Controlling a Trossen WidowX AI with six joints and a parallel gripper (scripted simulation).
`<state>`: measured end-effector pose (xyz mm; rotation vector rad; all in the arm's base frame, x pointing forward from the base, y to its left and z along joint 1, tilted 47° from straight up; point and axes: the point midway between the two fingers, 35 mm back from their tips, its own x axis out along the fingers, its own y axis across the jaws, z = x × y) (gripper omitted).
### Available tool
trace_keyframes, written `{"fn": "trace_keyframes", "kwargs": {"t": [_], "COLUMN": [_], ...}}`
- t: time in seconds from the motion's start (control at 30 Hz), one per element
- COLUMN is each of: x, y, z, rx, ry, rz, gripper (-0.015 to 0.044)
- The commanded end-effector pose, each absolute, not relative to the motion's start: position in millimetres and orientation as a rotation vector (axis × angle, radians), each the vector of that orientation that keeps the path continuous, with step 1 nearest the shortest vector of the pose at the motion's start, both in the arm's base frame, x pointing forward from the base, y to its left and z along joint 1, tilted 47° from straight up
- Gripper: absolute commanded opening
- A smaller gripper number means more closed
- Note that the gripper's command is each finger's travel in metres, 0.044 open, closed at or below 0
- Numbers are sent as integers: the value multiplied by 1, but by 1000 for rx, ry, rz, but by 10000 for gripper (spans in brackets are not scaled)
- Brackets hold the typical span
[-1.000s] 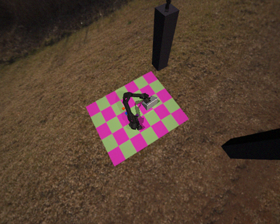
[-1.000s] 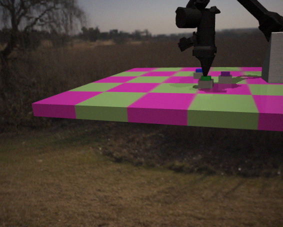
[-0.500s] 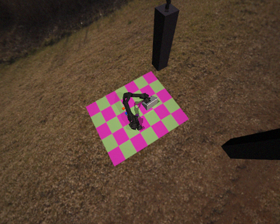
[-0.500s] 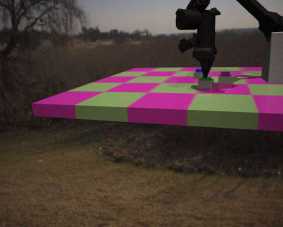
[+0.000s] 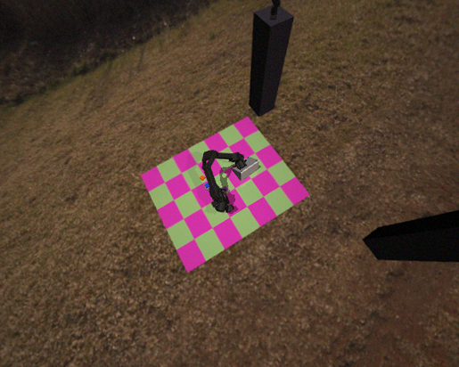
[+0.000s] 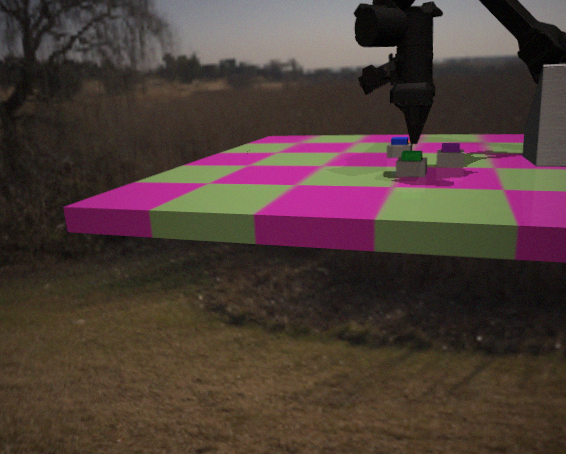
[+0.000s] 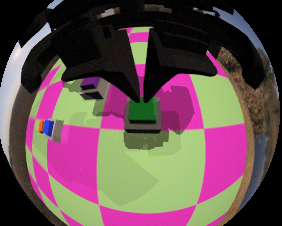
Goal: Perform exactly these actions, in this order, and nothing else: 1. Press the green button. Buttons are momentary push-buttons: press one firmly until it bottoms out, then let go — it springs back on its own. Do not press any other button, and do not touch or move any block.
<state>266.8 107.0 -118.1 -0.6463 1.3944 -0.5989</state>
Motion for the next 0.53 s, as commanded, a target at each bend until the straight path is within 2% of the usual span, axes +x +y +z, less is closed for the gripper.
{"fn": "trace_keyframes", "kwargs": {"t": [0.0,0.03,0.27,0.47,0.5], "x": [269,269,242,241,241], "y": [115,115,185,187,187], "z": [-110,-110,-97,-97,-97], "rx": [-628,-628,-624,-624,-624], "ry": [1386,1386,1389,1389,1389], "rz": [-598,-598,-593,-593,-593], "gripper": [20,20,204,361,361]}}
